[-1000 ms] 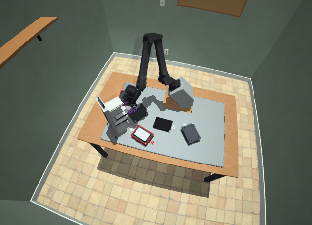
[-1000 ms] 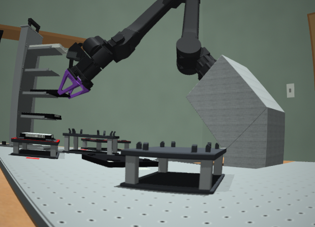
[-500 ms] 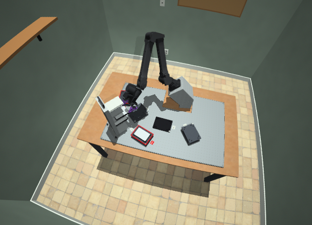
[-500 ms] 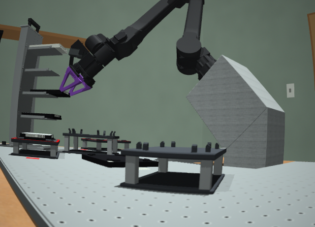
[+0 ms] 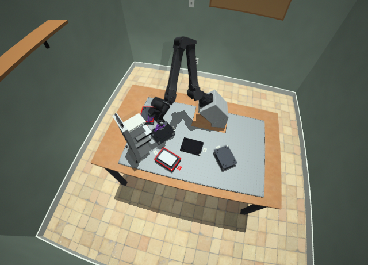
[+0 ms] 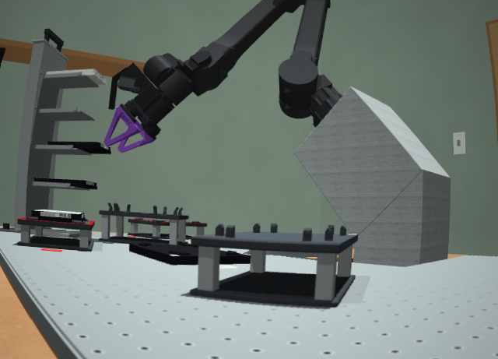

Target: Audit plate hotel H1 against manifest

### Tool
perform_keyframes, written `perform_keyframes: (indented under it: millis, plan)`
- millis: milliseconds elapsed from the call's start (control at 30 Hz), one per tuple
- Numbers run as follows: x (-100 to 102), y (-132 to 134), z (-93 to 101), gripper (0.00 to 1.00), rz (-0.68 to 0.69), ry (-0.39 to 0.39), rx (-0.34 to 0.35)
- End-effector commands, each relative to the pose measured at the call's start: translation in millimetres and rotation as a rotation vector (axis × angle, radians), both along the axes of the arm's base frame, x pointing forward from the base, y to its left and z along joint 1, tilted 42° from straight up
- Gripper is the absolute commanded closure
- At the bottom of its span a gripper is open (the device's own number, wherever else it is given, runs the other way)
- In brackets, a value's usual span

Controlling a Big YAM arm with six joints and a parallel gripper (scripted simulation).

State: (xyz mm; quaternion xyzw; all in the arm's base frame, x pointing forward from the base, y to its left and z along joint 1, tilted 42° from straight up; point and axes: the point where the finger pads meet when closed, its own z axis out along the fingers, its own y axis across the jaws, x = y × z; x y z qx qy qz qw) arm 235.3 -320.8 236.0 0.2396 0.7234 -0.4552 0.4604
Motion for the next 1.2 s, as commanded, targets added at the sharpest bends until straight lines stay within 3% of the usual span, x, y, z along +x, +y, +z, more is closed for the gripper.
perform_keyframes:
  millis: [0, 1167]
  plan:
    - [-6.2, 5.0, -1.7, 0.0, 0.002, 0.008, -0.007]
    - [-38.4, 33.5, -27.6, 0.0, 0.0, 0.012, -0.005]
